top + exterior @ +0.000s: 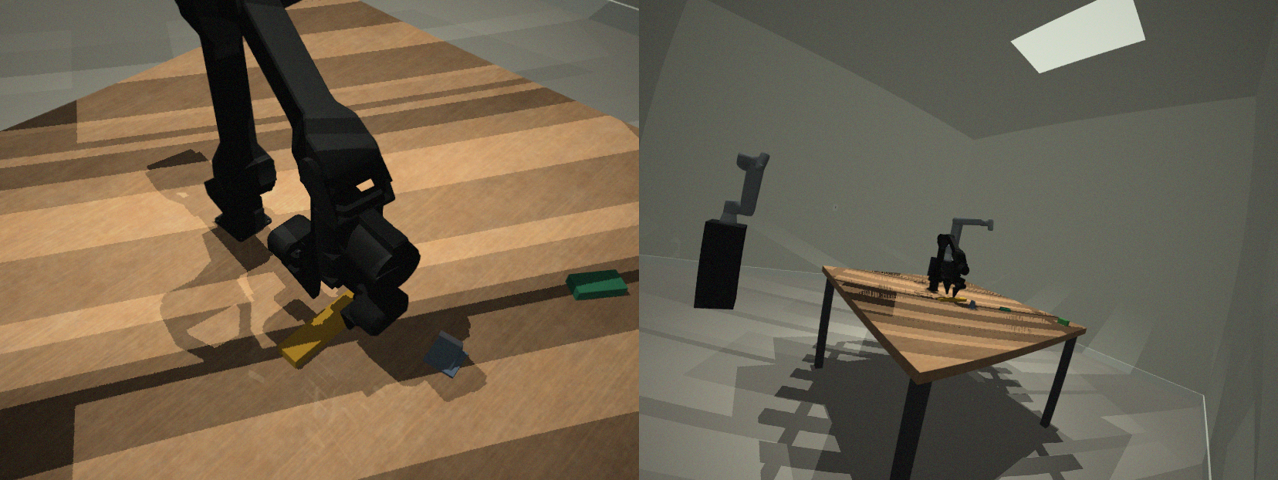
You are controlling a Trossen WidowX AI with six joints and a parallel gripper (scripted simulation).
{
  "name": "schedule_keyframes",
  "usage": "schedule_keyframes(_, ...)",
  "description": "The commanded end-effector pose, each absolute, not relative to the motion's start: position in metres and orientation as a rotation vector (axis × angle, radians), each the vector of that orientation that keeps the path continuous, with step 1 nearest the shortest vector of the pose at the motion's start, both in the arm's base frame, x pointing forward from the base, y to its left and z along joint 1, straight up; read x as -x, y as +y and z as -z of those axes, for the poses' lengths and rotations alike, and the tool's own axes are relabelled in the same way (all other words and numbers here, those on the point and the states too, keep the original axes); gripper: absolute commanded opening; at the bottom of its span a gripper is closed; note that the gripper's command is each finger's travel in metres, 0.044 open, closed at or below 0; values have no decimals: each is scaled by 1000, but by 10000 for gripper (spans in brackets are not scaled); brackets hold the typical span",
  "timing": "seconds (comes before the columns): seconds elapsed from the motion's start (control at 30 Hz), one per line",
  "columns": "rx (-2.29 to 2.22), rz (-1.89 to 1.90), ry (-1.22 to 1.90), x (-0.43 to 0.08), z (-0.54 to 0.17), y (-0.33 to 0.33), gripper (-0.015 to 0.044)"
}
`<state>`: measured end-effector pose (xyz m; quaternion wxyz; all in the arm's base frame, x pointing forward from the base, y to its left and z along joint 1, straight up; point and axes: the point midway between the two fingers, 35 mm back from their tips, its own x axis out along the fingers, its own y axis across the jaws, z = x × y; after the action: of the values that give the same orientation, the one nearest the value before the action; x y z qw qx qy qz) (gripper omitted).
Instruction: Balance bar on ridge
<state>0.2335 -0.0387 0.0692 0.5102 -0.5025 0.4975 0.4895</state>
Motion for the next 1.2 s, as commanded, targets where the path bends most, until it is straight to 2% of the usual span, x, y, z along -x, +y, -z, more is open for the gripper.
schedule_keyframes(0.0,1213,-1186,1202,-233,-62,-39,315)
schedule_keyframes(0.83,1213,-1186,1202,-232,-45,-39,315)
schedule_keyframes(1.07,1206,-1184,1201,-232,-45,-38,131)
schedule_keyframes(1.17,1206,-1184,1201,-232,-45,-38,111)
